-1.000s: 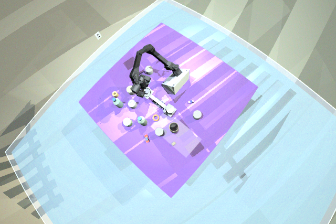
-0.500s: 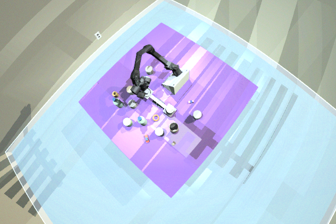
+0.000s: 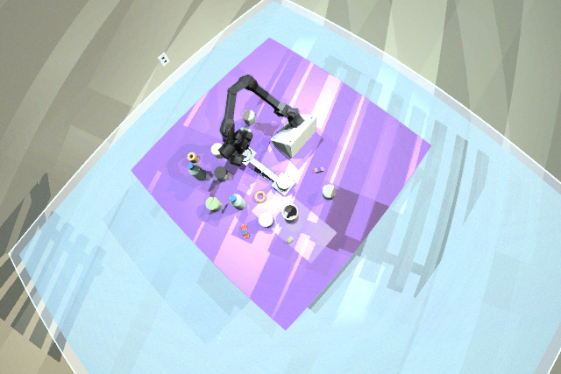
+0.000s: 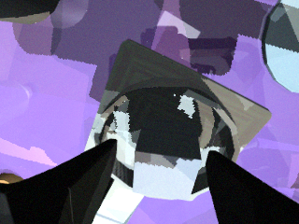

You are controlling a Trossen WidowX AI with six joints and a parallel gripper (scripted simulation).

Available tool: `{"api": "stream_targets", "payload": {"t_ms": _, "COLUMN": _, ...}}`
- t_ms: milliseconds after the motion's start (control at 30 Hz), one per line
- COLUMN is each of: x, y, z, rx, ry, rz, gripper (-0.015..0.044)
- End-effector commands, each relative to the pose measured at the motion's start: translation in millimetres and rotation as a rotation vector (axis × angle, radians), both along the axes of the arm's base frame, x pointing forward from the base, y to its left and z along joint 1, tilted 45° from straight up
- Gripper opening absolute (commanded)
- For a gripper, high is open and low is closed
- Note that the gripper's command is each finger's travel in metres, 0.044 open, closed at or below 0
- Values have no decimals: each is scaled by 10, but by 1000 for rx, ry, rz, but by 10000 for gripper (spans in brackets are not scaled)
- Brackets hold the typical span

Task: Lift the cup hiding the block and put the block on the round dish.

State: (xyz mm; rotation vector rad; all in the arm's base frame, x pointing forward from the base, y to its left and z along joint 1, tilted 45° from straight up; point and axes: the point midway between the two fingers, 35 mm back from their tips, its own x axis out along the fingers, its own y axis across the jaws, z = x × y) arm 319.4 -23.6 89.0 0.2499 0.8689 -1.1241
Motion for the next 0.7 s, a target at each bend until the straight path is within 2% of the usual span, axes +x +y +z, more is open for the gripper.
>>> {"api": "stream_targets", "payload": {"t_ms": 0, "x": -16, "y": -22, "z": -25, "rx": -7, "ry": 9, "rz": 4, "gripper": 208}}
{"api": "stream_targets", "payload": {"t_ms": 33, "x": -16, "y": -22, "z": -25, "rx": -7, "ry": 9, "rz": 4, "gripper": 181}}
{"api": "stream_targets", "payload": {"t_ms": 367, "x": -16, "y": -22, "z": -25, "rx": -7, "ry": 9, "rz": 4, "gripper": 115}}
{"api": "stream_targets", "payload": {"t_ms": 500, "x": -15, "y": 40, "z": 29, "rx": -5, "ry": 10, "rz": 4, "gripper": 10}}
{"api": "stream_targets", "payload": {"t_ms": 667, "x": -32, "y": 242, "z": 217, "rx": 0, "ry": 11, "rz": 5, "gripper": 0}}
